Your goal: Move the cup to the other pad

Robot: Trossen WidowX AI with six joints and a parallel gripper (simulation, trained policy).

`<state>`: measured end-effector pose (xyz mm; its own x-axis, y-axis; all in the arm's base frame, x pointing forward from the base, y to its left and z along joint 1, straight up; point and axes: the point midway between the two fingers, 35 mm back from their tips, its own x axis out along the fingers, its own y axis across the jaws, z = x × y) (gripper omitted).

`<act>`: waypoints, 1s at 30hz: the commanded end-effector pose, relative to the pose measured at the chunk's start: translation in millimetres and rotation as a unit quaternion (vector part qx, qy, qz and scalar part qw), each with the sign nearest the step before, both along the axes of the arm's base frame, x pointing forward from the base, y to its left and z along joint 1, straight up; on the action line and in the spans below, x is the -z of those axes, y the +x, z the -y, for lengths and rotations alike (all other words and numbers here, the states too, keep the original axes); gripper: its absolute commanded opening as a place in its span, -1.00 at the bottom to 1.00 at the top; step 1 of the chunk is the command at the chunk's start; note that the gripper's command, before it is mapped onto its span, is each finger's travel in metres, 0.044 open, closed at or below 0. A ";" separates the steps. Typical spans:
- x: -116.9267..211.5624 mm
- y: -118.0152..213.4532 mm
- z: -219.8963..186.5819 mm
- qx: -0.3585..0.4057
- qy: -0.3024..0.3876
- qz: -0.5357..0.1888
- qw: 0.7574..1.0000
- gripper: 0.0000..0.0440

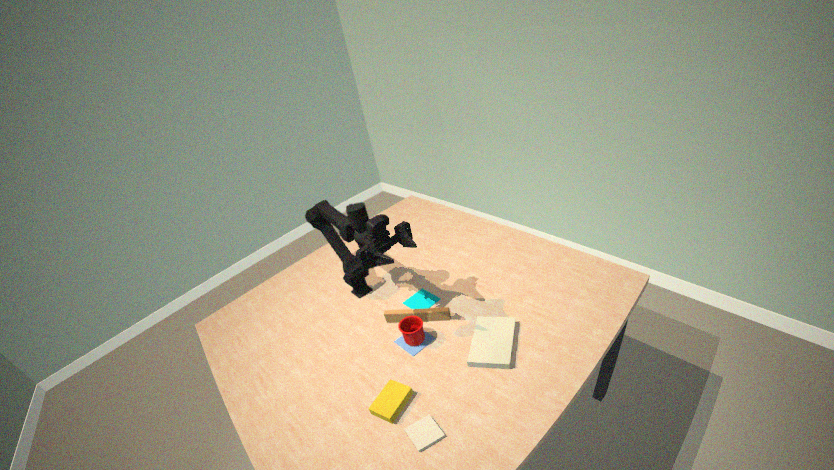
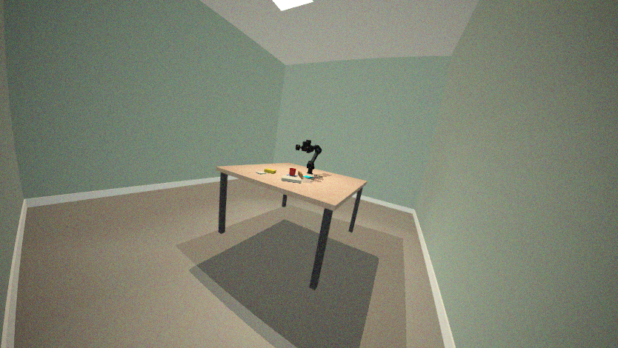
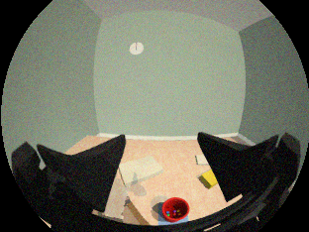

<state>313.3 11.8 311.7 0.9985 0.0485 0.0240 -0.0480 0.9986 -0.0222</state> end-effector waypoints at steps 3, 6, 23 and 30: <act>1.5 1.4 -2.0 -0.001 0.002 -0.010 1.000 0.46; 4.4 3.1 -4.7 -0.002 0.005 -0.024 1.000 0.10; 21.8 15.9 -31.9 -0.028 0.039 -0.135 0.990 -0.68; 28.9 21.4 -43.7 -0.035 0.054 -0.185 0.981 -0.66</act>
<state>332.4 52.7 284.8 0.9436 0.1330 -0.3031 -0.1062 0.9890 0.1031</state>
